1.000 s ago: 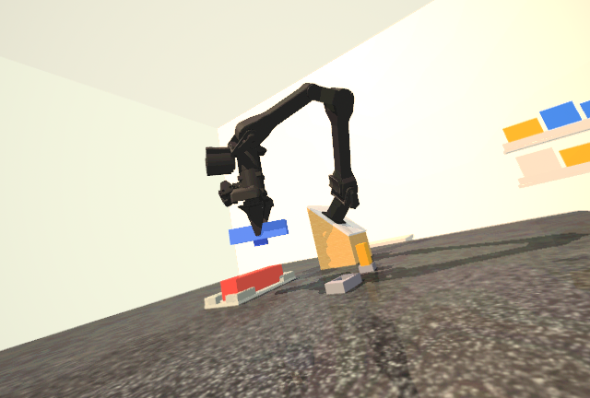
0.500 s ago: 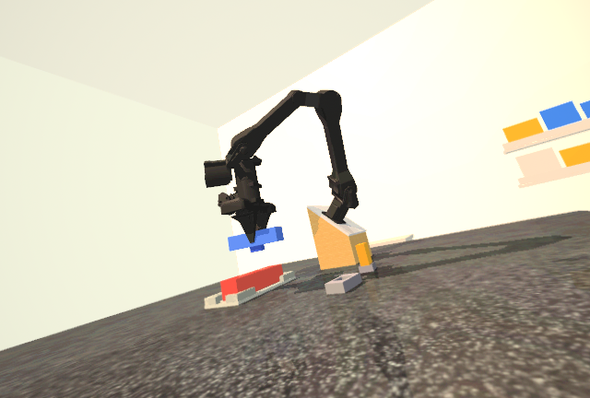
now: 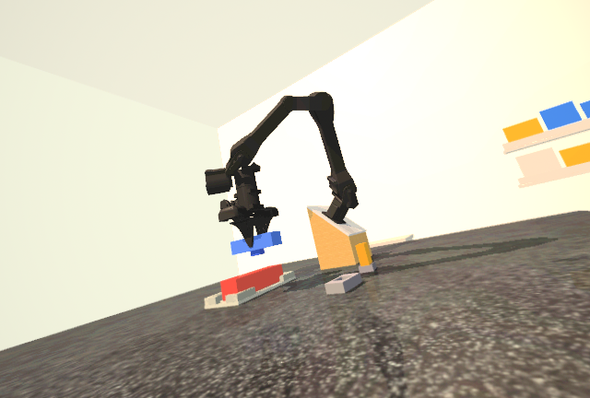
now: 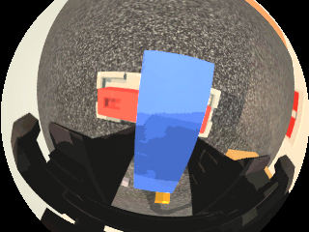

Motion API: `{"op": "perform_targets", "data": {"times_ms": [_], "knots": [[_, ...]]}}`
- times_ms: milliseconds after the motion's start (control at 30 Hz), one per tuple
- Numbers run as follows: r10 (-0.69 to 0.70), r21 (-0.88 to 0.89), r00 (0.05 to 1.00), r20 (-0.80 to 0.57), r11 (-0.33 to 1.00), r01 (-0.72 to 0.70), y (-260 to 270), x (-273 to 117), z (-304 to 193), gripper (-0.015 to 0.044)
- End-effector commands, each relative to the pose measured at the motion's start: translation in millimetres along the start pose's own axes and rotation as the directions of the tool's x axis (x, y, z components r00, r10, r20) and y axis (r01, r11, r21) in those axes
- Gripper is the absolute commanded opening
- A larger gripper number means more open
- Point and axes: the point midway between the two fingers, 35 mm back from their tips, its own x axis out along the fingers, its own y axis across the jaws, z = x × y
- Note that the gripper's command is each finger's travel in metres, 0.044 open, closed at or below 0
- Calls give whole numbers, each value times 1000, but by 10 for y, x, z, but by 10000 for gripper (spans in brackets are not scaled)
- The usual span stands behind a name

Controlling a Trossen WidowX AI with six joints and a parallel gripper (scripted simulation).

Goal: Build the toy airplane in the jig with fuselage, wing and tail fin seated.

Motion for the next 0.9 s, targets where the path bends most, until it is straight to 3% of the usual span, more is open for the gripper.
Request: {"op": "perform_targets", "data": {"times_ms": [0,867], "knots": [[-2,11,1000,2,1000,2,-17,8,13,195],[-2,11,1000,2,1000,2,-13,163,19,195]]}}
